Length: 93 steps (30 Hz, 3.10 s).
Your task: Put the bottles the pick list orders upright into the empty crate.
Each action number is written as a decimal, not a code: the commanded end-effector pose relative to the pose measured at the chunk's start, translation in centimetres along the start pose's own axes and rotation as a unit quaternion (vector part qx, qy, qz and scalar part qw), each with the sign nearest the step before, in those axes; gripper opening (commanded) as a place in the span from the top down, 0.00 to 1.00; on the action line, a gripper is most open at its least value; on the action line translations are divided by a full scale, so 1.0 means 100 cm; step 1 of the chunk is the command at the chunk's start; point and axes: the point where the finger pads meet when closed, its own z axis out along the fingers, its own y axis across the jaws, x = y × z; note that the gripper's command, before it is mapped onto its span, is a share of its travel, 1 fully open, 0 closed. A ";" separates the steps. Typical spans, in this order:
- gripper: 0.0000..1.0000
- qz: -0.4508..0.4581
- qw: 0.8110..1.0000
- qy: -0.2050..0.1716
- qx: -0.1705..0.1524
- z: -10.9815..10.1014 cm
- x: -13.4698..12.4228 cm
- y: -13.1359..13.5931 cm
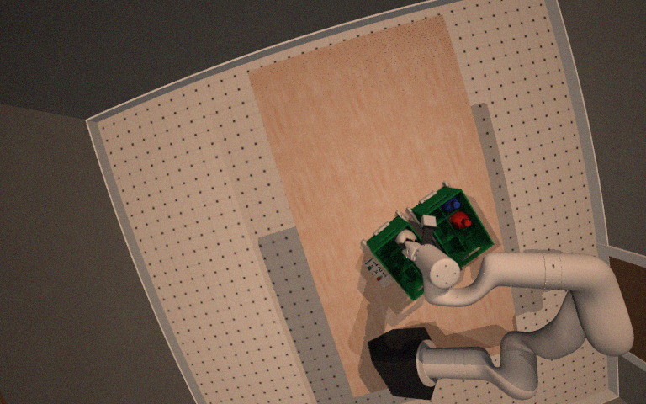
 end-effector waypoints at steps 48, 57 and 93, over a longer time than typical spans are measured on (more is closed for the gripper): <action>1.00 0.000 1.000 0.001 0.001 0.045 0.001 0.000; 1.00 0.000 1.000 0.001 0.001 0.054 0.001 0.000; 1.00 0.000 1.000 0.001 0.001 0.058 0.001 0.000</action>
